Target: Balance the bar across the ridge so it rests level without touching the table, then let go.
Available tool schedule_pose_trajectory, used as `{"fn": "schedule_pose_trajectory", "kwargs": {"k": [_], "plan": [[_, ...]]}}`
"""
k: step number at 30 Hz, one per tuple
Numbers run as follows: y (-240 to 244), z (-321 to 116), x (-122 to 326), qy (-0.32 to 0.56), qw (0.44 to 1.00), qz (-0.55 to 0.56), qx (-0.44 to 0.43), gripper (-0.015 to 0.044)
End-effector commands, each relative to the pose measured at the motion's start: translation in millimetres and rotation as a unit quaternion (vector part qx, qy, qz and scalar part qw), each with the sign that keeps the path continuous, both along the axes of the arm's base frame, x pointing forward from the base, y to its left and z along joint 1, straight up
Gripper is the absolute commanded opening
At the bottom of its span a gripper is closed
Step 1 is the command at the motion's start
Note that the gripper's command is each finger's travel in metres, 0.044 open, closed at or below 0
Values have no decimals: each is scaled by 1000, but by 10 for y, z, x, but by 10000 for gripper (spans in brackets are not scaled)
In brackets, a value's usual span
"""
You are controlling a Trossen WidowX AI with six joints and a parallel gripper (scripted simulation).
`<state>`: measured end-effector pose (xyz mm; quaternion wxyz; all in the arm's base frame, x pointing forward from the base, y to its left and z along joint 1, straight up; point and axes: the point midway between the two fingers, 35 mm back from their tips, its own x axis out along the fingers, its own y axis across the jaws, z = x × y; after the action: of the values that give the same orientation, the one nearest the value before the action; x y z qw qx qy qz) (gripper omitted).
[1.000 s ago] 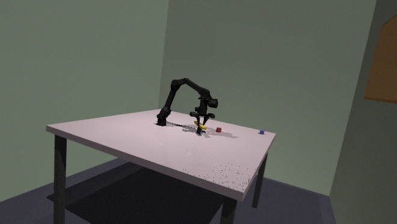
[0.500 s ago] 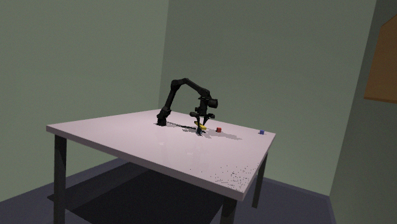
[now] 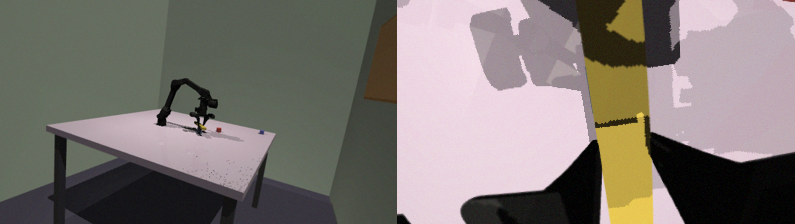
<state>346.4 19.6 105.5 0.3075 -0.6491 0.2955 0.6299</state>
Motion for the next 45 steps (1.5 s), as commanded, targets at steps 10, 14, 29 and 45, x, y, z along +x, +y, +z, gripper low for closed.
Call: {"fn": "schedule_pose_trajectory", "kwargs": {"k": [10,14,29,45], "plan": [[0,-16,2,0,1000,2,-1,0],[0,-19,2,0,1000,2,-1,0],[0,-31,2,0,1000,2,-1,0],[0,-44,1,0,1000,2,-1,0]]}}
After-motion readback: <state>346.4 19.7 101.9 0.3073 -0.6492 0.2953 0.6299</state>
